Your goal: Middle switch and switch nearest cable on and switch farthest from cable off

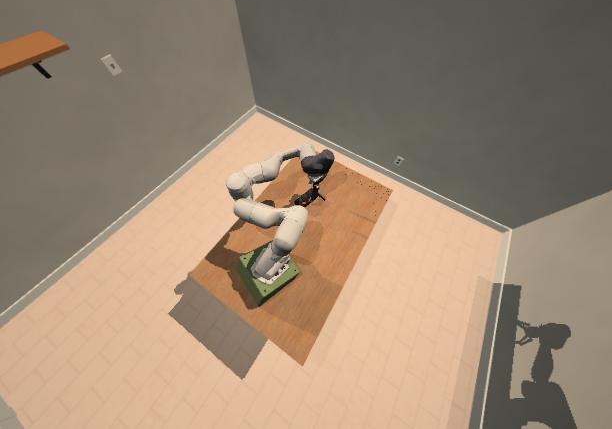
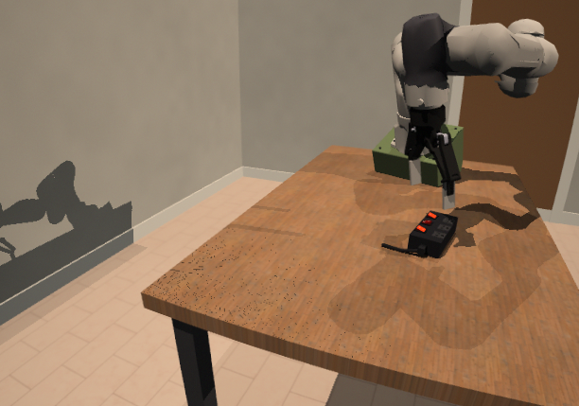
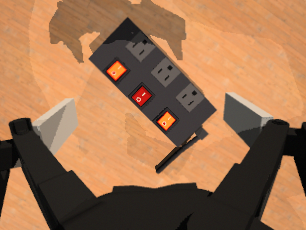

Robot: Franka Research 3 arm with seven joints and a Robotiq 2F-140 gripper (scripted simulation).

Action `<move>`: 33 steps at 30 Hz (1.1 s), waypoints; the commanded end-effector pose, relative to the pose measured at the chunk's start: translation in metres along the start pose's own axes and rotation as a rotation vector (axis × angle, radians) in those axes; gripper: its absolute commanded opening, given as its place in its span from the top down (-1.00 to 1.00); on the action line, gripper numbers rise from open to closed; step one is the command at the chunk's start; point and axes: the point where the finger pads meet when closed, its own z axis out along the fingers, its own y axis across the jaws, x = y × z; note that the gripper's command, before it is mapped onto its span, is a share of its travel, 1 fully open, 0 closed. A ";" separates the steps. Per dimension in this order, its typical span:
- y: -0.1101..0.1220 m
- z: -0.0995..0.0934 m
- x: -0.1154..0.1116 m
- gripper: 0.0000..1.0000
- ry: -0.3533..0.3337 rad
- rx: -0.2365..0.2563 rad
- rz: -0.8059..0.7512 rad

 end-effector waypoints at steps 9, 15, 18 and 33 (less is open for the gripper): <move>0.000 0.000 0.000 -1.00 -0.002 -0.002 0.005; 0.000 0.000 0.000 -1.00 -0.002 -0.002 0.005; 0.000 0.000 0.000 -1.00 -0.002 -0.002 0.005; -0.001 -0.006 0.001 -1.00 -0.027 0.004 -0.329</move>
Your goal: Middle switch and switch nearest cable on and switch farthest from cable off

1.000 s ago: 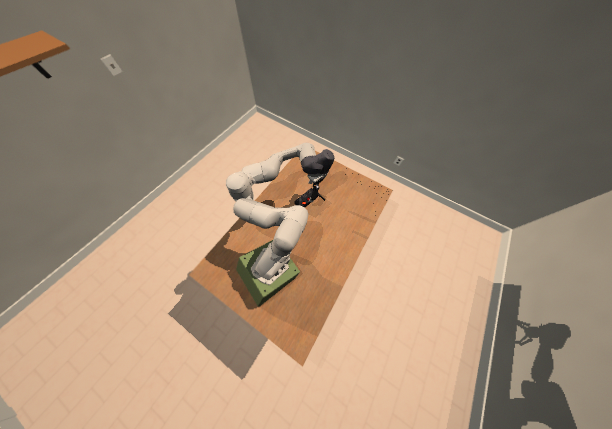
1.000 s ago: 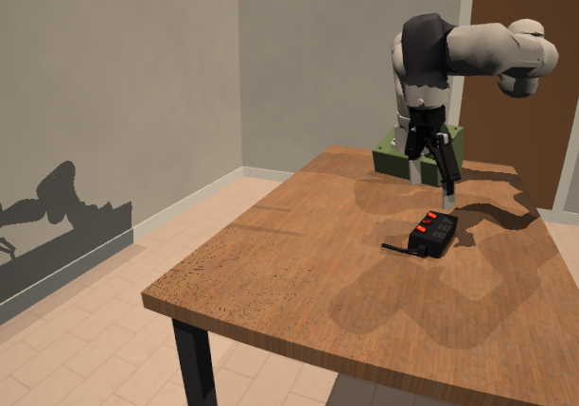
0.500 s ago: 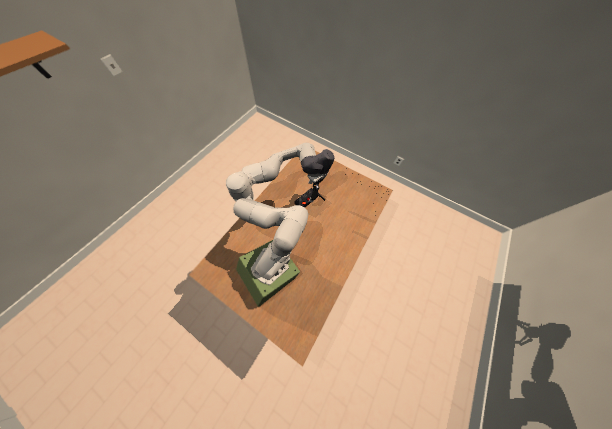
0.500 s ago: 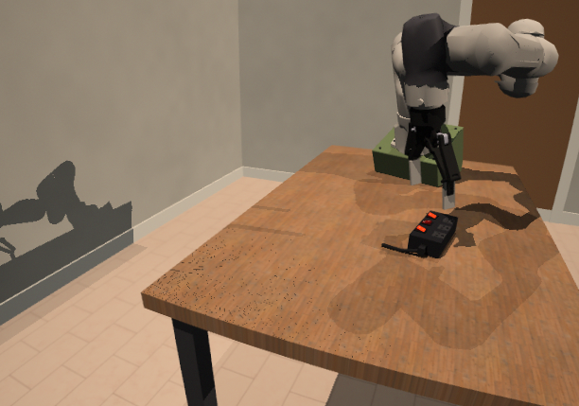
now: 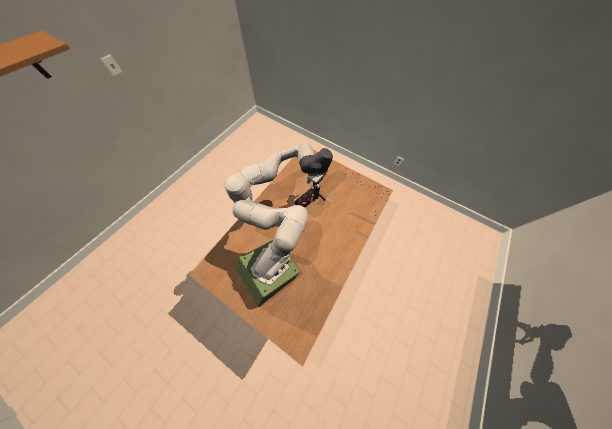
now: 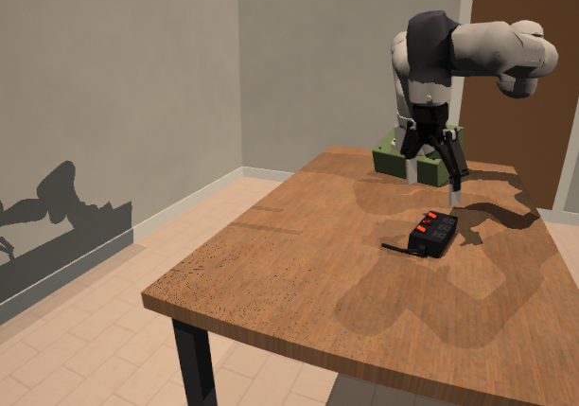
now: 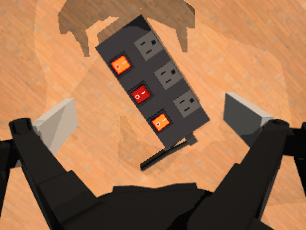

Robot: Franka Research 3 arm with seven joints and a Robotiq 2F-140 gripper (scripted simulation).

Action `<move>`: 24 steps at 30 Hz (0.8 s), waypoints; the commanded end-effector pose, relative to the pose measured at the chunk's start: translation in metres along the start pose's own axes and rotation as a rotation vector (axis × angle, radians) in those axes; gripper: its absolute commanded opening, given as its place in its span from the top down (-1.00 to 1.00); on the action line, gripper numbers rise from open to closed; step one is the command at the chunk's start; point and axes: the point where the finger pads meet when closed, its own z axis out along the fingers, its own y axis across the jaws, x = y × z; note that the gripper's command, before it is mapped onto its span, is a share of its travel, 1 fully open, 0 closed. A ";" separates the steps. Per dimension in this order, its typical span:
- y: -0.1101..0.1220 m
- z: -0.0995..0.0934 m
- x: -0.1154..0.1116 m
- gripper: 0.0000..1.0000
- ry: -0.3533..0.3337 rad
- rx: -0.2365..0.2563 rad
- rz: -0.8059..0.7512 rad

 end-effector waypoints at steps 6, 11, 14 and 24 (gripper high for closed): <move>-0.002 -0.003 -0.001 -1.00 -0.011 0.000 -0.243; -0.002 -0.005 -0.001 -1.00 -0.019 0.004 -0.352; -0.003 -0.008 0.000 -1.00 -0.028 0.008 -0.471; -0.003 -0.010 0.000 -1.00 -0.037 0.015 -0.600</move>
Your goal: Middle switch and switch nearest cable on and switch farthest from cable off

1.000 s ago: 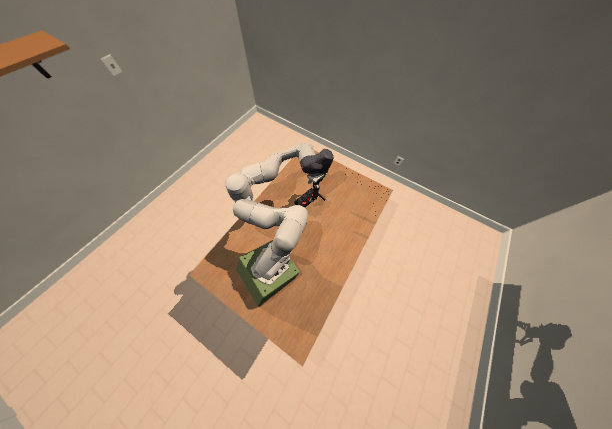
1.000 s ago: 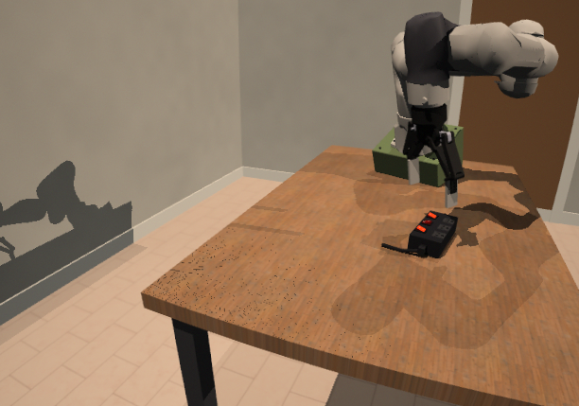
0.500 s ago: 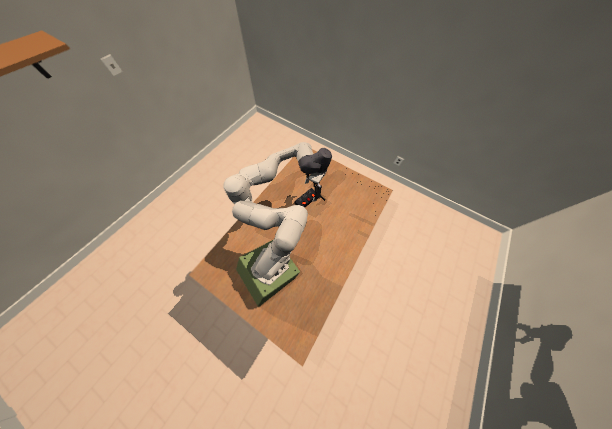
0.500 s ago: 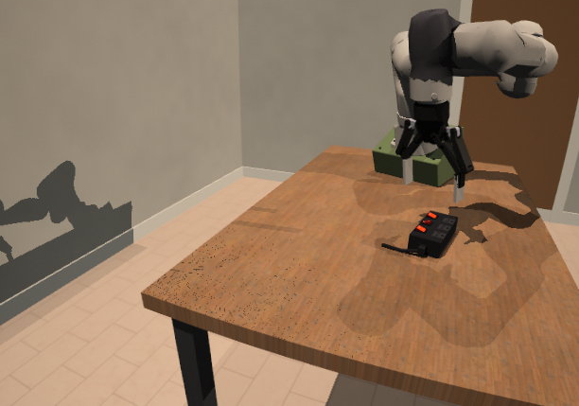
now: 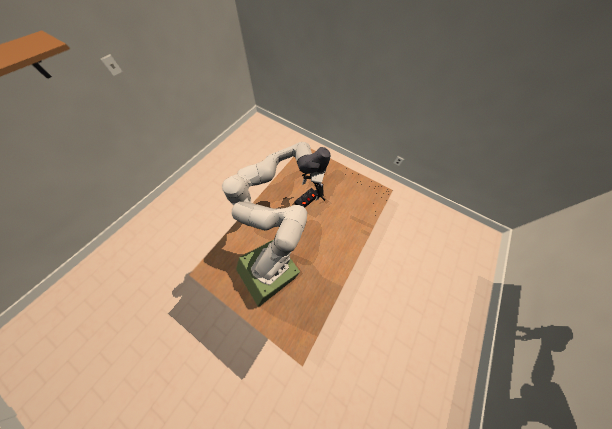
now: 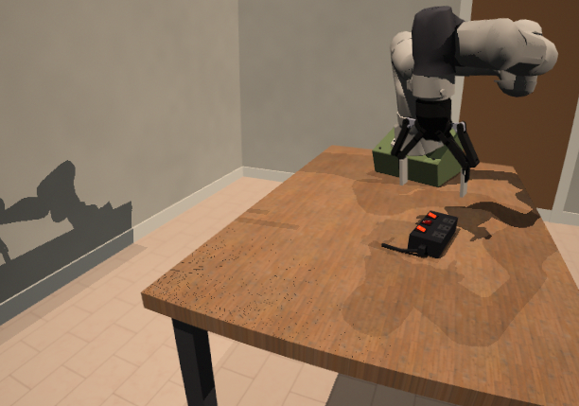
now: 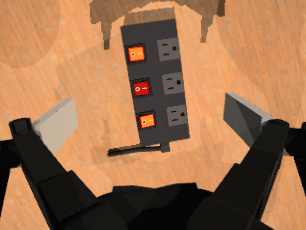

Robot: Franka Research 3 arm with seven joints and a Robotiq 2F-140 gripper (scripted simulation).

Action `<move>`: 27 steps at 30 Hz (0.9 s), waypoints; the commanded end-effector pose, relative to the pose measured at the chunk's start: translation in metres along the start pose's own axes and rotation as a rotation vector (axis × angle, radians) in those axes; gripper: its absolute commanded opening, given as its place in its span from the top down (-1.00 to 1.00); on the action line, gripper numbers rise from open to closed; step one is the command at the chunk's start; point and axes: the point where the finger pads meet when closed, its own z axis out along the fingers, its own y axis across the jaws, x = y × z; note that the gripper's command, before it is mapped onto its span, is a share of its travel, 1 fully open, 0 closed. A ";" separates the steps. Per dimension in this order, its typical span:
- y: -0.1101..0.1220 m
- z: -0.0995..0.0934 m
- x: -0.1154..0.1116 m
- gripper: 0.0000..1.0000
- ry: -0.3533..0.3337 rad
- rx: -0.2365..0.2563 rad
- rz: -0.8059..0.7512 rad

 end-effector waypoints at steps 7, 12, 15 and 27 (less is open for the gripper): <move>-0.003 -0.004 -0.001 -1.00 -0.013 0.006 -0.283; -0.003 -0.007 0.000 -1.00 -0.020 0.015 -0.424; -0.003 -0.007 0.000 -1.00 -0.020 0.015 -0.424; -0.004 -0.013 0.001 -1.00 -0.033 0.037 -0.713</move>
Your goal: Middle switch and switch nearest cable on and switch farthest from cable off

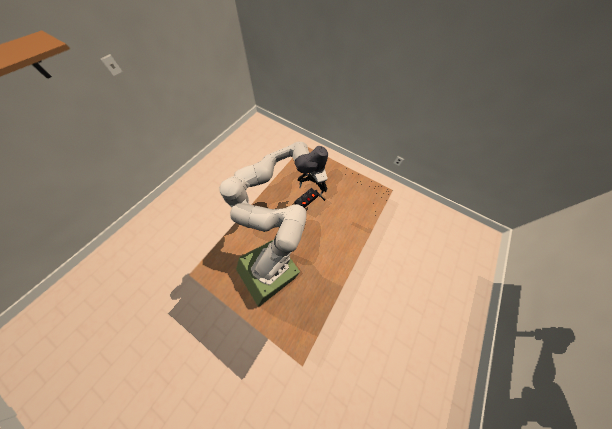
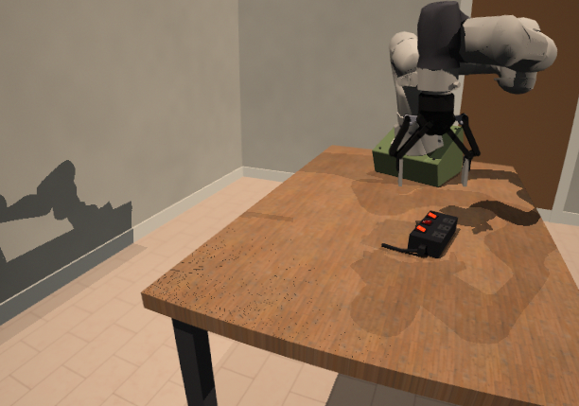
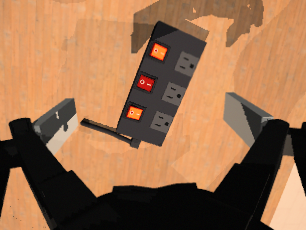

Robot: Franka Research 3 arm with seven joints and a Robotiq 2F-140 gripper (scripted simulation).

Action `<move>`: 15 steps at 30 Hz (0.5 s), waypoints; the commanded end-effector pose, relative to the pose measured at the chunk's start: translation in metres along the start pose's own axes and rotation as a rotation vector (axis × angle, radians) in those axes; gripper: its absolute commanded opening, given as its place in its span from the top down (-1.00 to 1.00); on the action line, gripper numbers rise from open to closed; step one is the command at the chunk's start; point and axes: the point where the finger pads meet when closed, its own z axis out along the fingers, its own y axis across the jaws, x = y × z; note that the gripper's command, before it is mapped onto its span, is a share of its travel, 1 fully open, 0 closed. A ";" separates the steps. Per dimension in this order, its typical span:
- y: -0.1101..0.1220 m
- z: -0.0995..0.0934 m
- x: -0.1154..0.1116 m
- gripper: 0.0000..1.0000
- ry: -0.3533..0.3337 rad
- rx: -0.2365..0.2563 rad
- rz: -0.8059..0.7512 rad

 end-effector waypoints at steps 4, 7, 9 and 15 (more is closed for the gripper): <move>-0.003 -0.005 0.000 -1.00 -0.010 0.012 -0.324; -0.003 -0.005 0.000 -1.00 -0.010 0.012 -0.324; -0.003 -0.005 0.000 -1.00 -0.010 0.012 -0.324; -0.003 -0.008 0.001 -1.00 -0.012 0.024 -0.465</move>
